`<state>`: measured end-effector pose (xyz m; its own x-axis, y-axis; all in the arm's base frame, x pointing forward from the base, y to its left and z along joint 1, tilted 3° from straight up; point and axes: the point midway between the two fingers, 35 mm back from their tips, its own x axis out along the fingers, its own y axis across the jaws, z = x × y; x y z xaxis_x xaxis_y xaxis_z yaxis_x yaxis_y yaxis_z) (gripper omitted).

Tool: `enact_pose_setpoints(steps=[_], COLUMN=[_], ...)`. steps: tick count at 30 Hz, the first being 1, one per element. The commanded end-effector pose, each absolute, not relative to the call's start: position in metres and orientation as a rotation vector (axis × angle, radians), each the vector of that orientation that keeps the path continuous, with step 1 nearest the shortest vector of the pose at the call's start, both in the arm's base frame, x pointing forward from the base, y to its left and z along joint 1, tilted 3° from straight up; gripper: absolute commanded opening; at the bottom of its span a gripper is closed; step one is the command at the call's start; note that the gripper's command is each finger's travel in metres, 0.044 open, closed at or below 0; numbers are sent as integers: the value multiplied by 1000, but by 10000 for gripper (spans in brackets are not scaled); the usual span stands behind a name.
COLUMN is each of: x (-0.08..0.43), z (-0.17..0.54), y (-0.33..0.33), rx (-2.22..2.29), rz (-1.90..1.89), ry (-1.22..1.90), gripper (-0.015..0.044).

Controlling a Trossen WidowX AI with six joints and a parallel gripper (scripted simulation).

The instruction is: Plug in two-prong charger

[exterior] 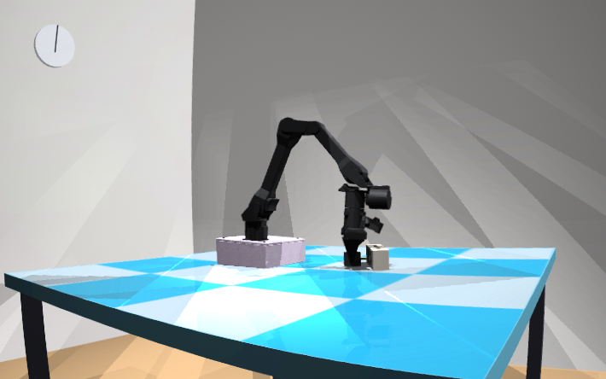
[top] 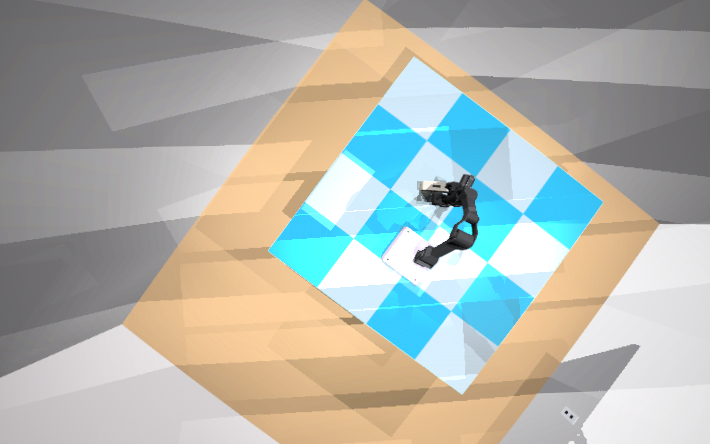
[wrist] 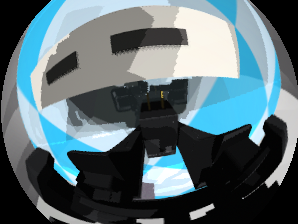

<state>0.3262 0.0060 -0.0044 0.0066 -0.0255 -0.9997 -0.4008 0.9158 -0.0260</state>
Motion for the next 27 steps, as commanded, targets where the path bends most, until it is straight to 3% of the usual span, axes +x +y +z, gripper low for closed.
enact_pose_setpoints(steps=[1, 27], x=[329, 331], z=[-3, -2], y=[8, 10], rx=[-340, -340], rz=[303, 303], ry=[1541, 1540], gripper=[0, 0])
